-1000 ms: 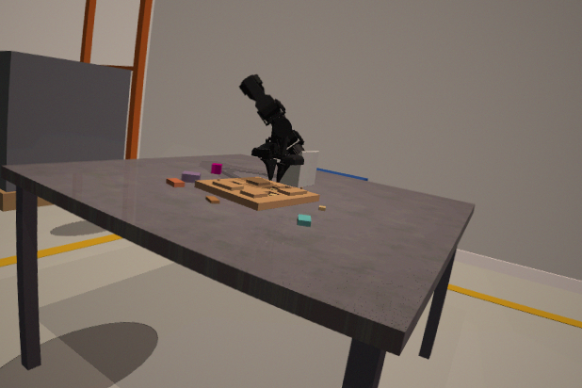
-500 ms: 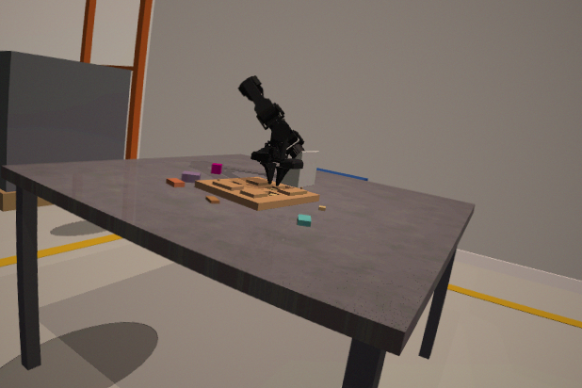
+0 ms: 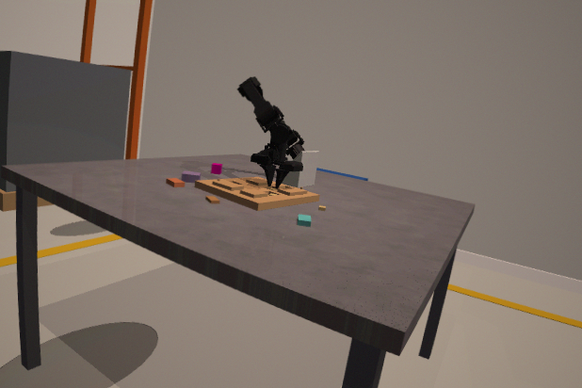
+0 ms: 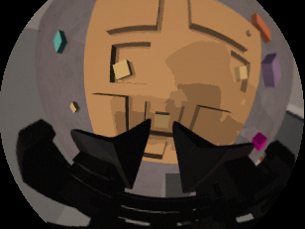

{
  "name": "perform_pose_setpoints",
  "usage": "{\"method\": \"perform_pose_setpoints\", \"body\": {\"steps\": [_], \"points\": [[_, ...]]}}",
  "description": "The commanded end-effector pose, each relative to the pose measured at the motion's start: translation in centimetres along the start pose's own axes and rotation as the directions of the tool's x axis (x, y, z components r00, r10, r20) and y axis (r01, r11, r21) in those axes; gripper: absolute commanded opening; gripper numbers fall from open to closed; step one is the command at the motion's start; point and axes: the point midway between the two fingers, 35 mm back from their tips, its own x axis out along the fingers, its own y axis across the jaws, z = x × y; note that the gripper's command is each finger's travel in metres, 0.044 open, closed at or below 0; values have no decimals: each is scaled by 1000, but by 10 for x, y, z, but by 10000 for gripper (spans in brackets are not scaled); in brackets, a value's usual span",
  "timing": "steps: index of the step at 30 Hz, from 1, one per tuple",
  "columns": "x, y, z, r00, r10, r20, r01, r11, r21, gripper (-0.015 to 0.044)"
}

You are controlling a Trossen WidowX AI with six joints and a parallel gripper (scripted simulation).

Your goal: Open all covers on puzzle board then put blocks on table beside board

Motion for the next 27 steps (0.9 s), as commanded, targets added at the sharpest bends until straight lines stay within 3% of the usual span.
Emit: {"method": "perform_pose_setpoints", "body": {"steps": [1, 16, 27], "points": [[2, 0, 0, 1000, -3, 1, 3, 1000, -5, 144], [12, -1, 0, 1000, -3, 1, 3, 1000, -5, 144], [10, 0, 1, 1000, 0, 2, 0, 1000, 1, 80]]}}
